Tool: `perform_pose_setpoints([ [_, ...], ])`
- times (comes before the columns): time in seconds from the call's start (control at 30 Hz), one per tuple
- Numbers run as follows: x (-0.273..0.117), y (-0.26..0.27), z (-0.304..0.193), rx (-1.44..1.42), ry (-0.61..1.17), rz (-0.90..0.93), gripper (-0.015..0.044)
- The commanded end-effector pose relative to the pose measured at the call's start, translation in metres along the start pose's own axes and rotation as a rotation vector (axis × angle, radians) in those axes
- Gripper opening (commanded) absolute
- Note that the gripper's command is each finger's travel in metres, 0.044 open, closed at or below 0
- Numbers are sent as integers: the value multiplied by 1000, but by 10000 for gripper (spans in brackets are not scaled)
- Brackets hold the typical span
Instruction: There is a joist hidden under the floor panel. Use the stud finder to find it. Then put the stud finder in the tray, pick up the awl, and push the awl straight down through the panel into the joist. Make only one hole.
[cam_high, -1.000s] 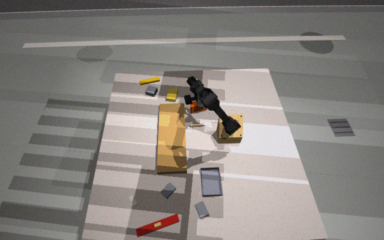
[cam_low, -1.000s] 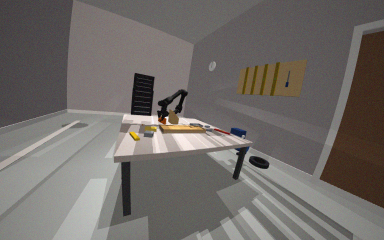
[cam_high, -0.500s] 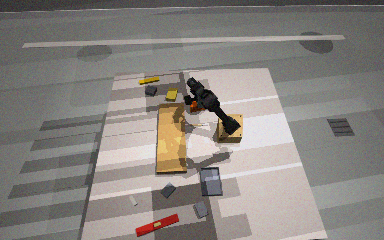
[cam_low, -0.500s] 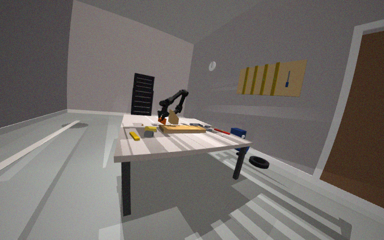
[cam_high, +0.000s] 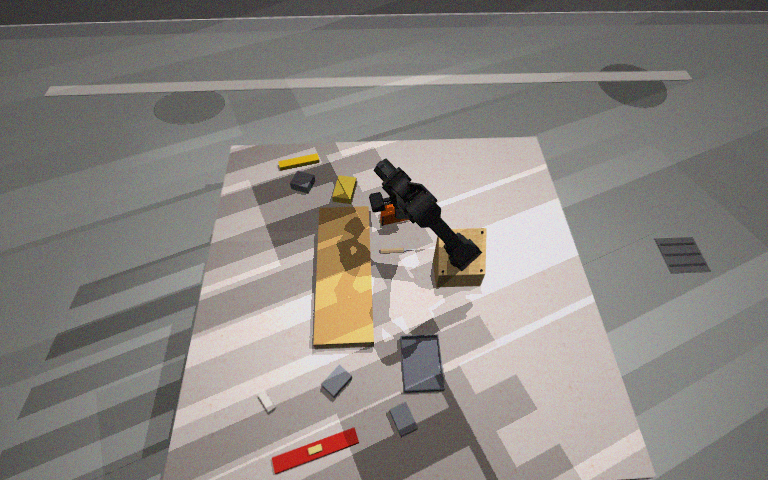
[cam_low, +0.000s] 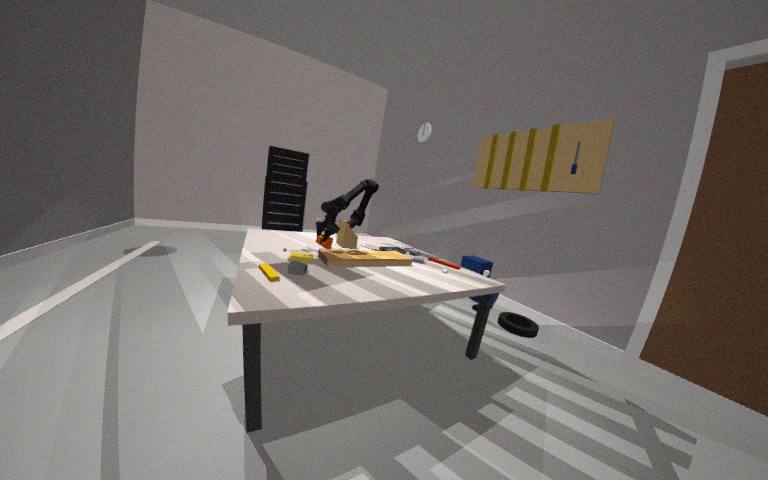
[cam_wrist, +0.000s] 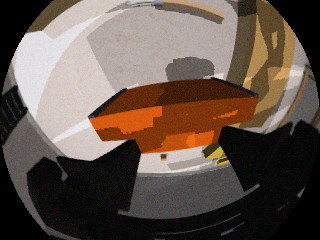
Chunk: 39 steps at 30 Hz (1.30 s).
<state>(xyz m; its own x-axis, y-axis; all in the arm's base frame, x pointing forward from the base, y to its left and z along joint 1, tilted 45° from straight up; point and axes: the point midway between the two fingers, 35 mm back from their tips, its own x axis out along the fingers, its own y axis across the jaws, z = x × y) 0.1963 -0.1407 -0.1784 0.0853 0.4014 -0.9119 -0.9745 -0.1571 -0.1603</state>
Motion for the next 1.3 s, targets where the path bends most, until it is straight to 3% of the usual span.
perform_pose_setpoints([
  [0.0,-3,-2,-3,2,30,-2,0],
  [1.27,-2,-2,3,3,213,-1,0],
])
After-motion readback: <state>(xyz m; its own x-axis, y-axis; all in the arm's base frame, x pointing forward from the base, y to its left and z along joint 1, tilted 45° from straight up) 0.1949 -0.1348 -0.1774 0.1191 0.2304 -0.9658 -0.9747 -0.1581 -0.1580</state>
